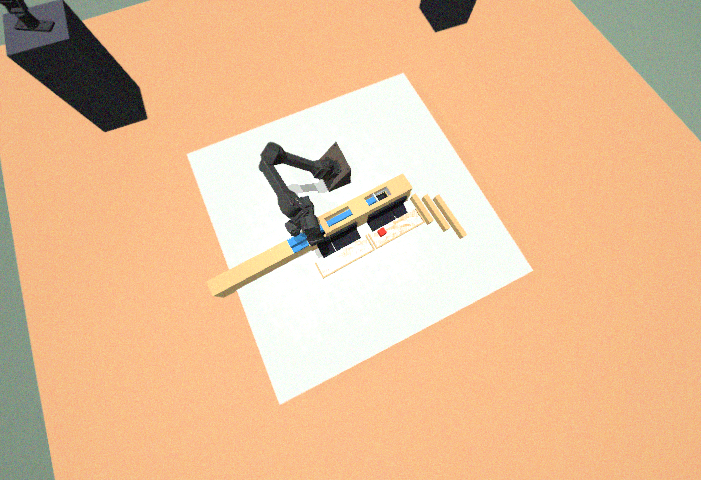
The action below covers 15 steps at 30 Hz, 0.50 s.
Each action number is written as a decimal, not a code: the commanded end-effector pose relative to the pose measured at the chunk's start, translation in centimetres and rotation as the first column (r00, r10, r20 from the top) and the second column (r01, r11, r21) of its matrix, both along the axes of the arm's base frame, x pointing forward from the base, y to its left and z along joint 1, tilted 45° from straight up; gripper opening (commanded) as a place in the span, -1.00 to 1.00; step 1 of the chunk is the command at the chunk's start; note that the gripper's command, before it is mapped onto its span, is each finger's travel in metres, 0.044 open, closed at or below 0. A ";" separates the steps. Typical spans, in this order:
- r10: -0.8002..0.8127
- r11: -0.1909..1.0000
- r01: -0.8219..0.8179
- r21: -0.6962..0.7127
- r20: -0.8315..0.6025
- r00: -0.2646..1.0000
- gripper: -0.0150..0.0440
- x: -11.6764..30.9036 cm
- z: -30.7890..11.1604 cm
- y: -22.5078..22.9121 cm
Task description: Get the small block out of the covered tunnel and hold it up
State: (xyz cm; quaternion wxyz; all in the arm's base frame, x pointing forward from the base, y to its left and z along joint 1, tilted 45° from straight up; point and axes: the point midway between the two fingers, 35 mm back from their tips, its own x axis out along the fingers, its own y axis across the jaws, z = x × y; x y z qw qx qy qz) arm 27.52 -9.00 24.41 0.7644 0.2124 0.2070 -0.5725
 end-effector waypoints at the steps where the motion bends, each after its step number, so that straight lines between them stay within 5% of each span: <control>1: 0.001 1.000 -0.001 0.004 -0.007 1.000 1.00 0.0 -0.6 -0.5; 15: 0.001 1.000 -0.001 0.001 -0.006 1.000 1.00 0.0 -2.1 -2.1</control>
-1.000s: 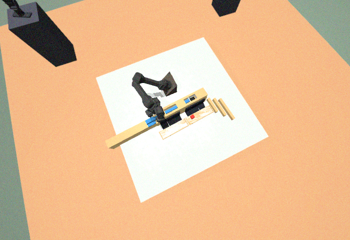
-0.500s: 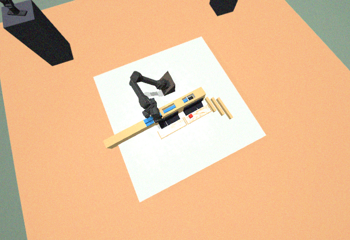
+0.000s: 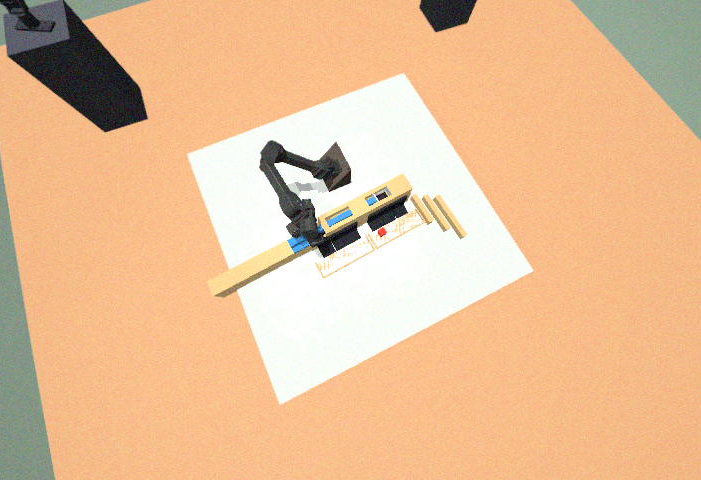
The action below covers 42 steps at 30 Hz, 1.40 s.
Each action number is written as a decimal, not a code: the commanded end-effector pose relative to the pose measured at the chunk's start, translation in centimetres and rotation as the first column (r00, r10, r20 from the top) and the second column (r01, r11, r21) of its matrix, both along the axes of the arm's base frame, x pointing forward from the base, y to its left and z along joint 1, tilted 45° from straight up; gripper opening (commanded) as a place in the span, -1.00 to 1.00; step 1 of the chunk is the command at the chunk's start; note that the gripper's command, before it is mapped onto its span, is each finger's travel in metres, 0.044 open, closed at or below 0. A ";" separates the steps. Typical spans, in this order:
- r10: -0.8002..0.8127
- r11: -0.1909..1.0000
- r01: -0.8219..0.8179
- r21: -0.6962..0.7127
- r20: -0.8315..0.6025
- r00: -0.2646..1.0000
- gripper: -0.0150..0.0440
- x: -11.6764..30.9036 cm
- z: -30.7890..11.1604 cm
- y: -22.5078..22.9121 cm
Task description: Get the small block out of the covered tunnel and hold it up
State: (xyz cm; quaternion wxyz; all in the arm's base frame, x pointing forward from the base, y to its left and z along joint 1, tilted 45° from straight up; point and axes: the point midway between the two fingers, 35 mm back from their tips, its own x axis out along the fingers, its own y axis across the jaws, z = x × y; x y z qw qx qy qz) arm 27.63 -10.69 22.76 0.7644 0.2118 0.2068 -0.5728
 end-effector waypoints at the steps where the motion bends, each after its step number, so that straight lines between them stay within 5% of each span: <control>1: 0.000 1.000 0.000 0.000 0.000 1.000 0.91 0.0 0.0 0.0; 14: 0.000 1.000 0.000 0.000 0.000 1.000 -0.25 0.0 0.0 0.0; 20: 0.000 1.000 0.000 0.001 0.000 1.000 -0.49 0.0 -0.1 0.1; 38: 0.001 1.000 -0.001 0.006 -0.007 1.000 -0.49 -0.6 -4.4 3.5; 39: -0.077 0.994 0.084 -0.076 0.091 0.993 -0.40 -0.2 -0.5 0.5; 42: -0.077 0.994 0.084 -0.076 0.091 0.993 -0.14 -0.2 -0.5 0.5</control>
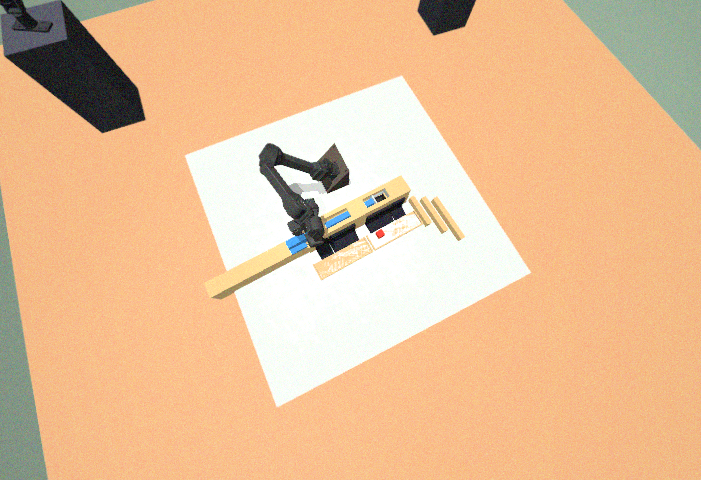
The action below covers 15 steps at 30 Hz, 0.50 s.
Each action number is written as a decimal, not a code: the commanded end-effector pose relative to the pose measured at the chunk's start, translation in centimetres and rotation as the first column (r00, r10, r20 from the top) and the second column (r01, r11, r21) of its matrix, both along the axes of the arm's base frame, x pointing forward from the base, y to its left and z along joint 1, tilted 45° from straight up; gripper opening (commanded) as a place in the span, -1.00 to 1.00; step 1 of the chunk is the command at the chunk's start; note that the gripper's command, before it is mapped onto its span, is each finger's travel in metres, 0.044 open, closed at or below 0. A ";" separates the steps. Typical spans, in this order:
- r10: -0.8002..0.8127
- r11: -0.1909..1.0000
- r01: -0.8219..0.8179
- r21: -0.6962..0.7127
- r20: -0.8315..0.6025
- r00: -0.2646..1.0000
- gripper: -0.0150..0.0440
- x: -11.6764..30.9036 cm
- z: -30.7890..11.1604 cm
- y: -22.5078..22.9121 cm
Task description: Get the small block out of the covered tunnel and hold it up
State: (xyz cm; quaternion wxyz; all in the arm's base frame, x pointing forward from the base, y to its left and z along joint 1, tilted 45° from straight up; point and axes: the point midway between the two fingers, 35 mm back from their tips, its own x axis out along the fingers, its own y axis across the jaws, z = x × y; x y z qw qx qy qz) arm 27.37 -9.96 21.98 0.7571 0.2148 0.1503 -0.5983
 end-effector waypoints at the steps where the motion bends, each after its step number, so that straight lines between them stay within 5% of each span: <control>1: -0.008 1.000 0.008 -0.012 0.012 1.000 -0.05 0.1 0.2 -0.2; 12: 0.063 0.996 -0.059 0.059 -0.064 0.996 0.93 -0.1 2.6 2.1; 15: 0.057 0.997 -0.054 0.048 -0.056 0.997 1.00 -0.1 2.4 1.7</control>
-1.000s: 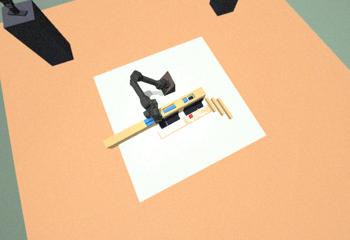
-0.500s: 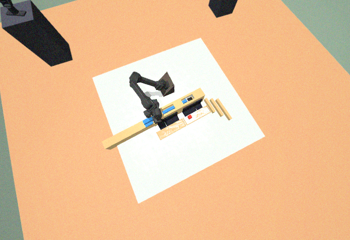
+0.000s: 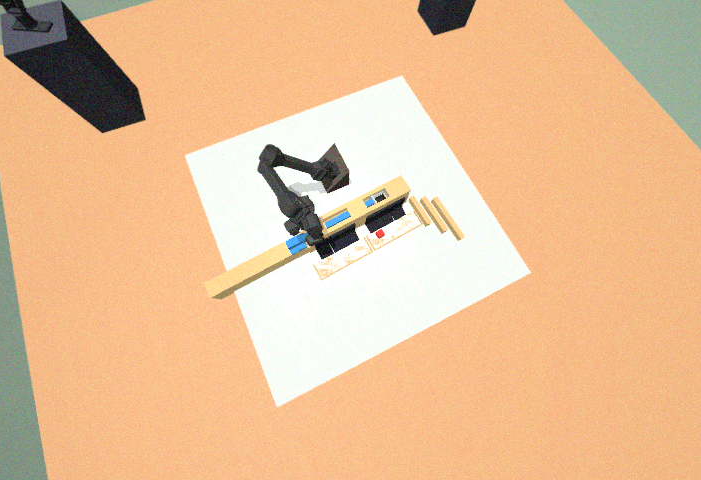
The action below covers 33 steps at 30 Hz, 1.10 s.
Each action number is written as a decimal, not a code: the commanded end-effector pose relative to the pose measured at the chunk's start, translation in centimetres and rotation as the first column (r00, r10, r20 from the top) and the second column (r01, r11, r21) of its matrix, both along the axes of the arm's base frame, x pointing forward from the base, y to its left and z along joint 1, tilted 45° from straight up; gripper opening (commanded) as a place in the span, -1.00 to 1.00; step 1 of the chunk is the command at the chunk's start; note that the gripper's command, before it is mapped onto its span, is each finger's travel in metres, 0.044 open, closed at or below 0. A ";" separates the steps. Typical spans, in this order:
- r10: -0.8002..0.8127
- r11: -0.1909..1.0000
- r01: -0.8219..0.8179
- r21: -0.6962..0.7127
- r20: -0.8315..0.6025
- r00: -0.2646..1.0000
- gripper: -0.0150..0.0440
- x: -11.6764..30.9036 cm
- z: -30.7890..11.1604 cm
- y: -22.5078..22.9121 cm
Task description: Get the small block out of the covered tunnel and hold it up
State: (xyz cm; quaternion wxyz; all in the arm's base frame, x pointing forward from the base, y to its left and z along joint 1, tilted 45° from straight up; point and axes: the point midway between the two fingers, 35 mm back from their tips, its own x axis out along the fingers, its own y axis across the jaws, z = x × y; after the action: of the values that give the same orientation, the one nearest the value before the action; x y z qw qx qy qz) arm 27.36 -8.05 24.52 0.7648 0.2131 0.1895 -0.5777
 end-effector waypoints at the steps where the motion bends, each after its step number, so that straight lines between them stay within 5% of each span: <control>1: 0.006 1.000 -0.006 0.010 -0.018 1.000 1.00 -0.1 0.2 -0.2; 30: 0.017 1.000 -0.016 0.022 -0.031 0.999 1.00 0.2 -2.2 -3.0; 33: 0.015 1.000 -0.015 0.020 -0.026 1.000 0.73 0.3 -1.8 -2.6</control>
State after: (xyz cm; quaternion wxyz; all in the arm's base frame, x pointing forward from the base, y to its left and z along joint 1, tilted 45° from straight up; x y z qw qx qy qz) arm 27.61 -10.74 22.69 0.7644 0.2110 0.2075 -0.5729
